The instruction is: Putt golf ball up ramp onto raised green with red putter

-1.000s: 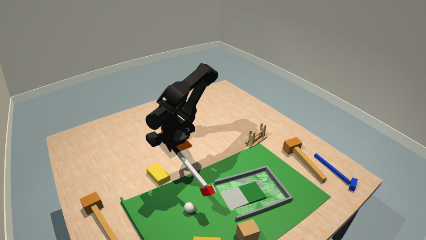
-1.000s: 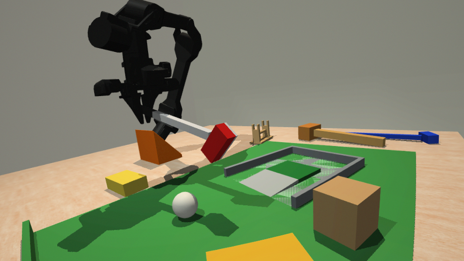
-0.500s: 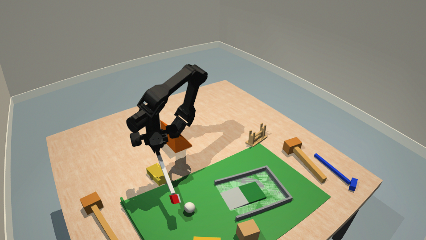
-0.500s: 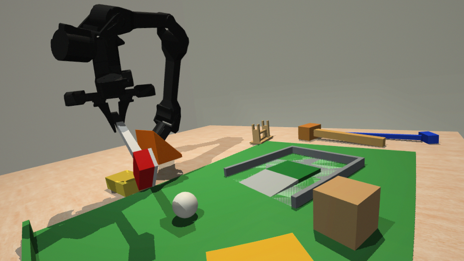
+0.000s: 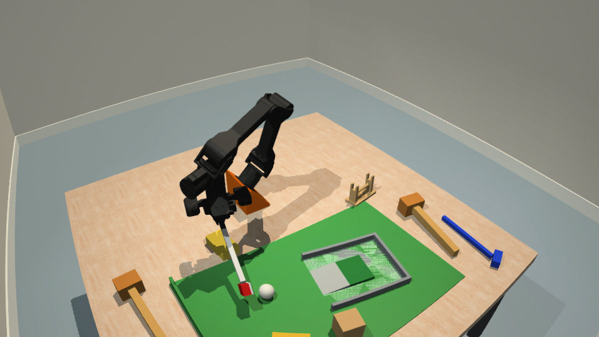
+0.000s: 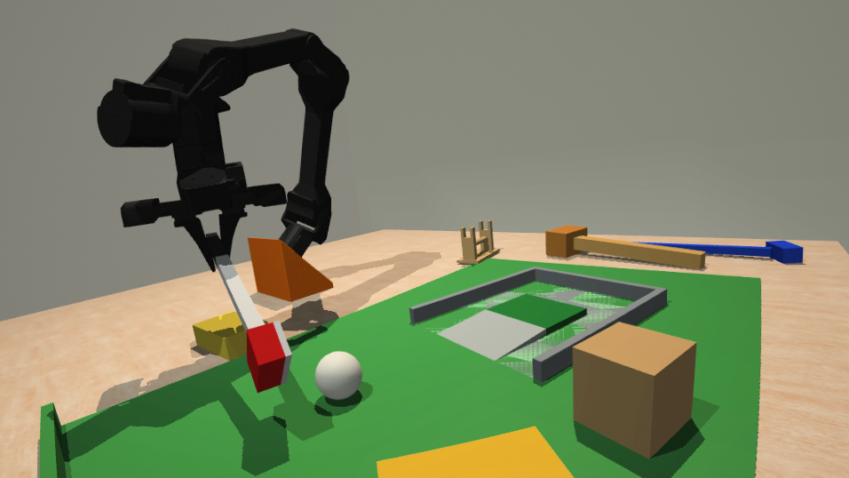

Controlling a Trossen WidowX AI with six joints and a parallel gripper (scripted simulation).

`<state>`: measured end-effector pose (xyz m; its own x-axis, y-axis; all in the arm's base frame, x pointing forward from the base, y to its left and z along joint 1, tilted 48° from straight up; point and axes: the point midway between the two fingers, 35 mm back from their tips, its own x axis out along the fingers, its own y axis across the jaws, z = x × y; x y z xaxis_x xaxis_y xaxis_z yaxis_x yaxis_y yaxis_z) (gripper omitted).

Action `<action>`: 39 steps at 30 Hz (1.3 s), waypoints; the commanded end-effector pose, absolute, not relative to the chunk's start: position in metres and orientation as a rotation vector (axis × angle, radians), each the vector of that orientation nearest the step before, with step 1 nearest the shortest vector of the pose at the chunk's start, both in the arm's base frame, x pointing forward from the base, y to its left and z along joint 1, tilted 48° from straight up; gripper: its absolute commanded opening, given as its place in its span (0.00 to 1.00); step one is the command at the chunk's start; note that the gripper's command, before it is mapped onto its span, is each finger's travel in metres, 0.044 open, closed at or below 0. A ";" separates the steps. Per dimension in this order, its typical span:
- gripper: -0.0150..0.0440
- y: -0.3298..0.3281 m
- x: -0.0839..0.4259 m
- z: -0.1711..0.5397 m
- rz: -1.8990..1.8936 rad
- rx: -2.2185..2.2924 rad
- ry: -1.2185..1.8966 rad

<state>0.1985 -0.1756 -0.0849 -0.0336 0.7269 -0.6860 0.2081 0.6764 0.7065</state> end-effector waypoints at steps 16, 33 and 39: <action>0.25 -0.154 0.199 -0.105 0.491 0.796 1.578; 0.25 -0.165 0.196 -0.114 0.492 0.791 1.582; 0.25 -0.174 0.193 -0.127 0.489 0.794 1.578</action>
<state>0.1944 -0.1683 -0.1210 -0.0264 0.7303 -0.6827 0.2113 0.6715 0.7102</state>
